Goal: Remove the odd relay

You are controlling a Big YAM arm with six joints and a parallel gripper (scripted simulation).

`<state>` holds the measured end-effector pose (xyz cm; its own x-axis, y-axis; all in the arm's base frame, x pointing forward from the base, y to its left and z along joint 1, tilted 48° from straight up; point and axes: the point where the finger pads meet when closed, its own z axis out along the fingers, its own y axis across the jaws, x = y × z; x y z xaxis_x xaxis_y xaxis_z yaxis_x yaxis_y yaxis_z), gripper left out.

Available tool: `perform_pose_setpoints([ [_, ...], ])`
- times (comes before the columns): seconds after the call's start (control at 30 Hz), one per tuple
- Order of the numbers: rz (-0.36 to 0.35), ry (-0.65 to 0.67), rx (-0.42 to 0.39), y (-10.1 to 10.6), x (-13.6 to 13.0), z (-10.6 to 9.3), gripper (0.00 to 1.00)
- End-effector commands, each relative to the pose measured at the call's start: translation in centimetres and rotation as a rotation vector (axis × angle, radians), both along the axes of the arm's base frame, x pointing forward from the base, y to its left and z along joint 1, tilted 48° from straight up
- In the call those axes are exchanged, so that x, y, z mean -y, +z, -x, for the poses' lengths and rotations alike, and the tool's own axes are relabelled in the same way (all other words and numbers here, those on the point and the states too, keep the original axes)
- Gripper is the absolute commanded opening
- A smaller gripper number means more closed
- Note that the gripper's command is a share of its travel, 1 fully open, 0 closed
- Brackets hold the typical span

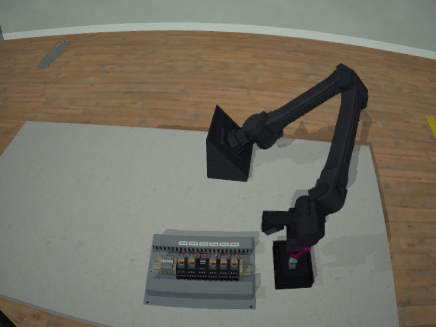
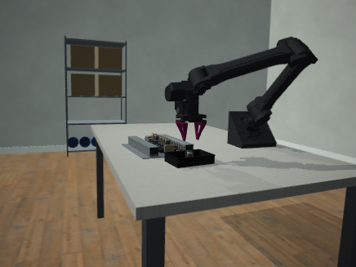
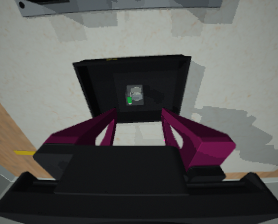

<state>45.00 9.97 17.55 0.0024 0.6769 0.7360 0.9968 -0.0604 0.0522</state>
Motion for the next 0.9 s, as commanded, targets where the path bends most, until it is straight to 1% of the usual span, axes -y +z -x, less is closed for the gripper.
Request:
perform_pose_setpoints([
  [0.0,0.007,-0.011,0.096,4.1,2.7,-1.5,0.59],
  [0.03,0.007,-0.011,0.096,4.1,2.7,-1.5,0.59],
  [0.2,0.008,-0.011,0.081,5.0,4.4,-1.3,0.59],
  [0.33,0.009,-0.011,0.078,5.2,4.8,-1.3,0.59],
  [0.53,0.007,0.008,0.067,4.8,3.9,-0.9,0.59],
  [0.87,0.006,0.018,0.061,4.6,3.4,-0.7,0.59],
])
